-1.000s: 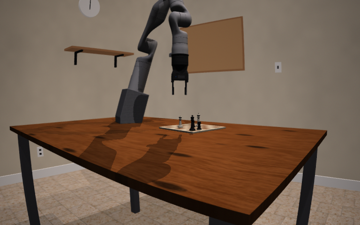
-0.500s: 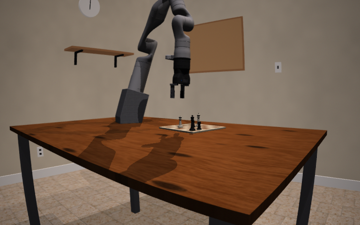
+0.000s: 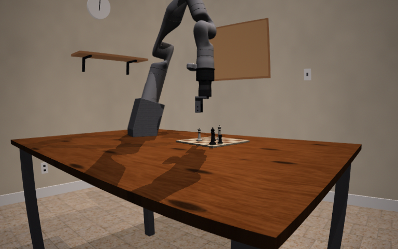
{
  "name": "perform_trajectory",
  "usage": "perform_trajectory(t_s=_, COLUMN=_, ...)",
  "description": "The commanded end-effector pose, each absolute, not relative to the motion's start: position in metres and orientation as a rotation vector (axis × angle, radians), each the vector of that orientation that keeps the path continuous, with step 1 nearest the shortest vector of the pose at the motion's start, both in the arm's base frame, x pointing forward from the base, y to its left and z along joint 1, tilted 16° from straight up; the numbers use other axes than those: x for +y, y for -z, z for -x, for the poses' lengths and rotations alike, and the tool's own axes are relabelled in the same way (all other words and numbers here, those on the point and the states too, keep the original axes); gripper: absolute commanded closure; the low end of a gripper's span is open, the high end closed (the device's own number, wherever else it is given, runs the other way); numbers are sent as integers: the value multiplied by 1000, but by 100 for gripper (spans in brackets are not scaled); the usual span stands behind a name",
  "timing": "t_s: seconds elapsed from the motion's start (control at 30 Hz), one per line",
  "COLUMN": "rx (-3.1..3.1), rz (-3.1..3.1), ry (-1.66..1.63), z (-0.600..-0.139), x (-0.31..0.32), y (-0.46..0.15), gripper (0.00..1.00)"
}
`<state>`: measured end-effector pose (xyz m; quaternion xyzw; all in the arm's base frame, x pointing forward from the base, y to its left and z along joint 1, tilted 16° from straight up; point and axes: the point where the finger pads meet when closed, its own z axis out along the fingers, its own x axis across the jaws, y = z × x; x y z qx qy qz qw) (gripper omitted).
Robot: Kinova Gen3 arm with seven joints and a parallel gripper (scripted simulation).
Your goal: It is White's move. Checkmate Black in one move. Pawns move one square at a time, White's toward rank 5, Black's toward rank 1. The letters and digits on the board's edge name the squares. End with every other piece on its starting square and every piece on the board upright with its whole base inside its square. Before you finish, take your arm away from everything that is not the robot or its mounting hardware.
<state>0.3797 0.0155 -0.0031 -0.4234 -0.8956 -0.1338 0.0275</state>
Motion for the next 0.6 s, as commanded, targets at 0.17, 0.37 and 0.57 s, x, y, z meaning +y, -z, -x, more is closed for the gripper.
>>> perform_trajectory(t_s=0.17, rx=-2846, rz=1154, ry=435, z=-383, x=17, y=6, gripper=0)
perform_trajectory(t_s=0.37, rx=-2857, rz=1134, ry=438, z=-383, x=17, y=6, gripper=21)
perform_trajectory(t_s=0.57, rx=-2857, rz=1134, ry=438, z=-383, x=17, y=6, gripper=21)
